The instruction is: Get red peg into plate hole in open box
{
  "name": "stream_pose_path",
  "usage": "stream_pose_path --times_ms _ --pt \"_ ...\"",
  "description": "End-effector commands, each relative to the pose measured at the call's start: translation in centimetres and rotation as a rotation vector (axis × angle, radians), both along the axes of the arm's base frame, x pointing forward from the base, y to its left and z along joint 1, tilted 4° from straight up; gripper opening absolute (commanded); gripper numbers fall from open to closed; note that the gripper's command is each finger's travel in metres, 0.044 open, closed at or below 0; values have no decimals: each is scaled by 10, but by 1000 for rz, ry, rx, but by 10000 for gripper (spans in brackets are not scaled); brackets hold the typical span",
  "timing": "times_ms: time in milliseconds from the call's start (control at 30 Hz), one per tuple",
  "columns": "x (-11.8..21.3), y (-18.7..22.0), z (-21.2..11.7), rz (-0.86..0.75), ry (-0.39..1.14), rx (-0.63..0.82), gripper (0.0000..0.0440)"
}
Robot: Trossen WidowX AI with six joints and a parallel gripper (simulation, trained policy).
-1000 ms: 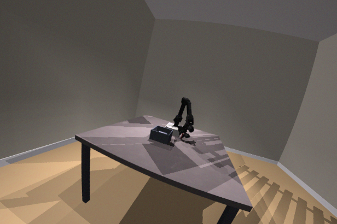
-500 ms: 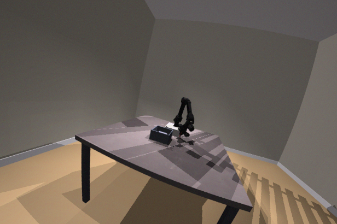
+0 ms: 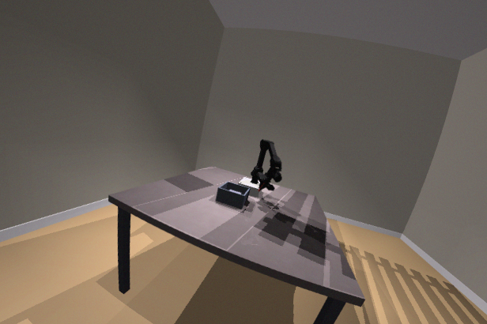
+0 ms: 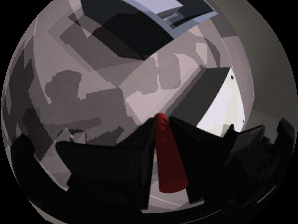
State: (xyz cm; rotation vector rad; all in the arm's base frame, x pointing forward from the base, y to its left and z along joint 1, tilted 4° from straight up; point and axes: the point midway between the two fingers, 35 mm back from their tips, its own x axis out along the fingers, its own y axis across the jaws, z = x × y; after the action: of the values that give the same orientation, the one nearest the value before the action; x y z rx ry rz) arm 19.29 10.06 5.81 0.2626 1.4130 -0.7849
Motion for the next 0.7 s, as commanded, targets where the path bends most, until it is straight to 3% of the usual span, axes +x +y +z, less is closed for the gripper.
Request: stream_pose_path --times_ms 0,667 --pt "8 -4 12 -11 -25 -5 0" --pt "74 -55 53 -215 -183 -9 0"
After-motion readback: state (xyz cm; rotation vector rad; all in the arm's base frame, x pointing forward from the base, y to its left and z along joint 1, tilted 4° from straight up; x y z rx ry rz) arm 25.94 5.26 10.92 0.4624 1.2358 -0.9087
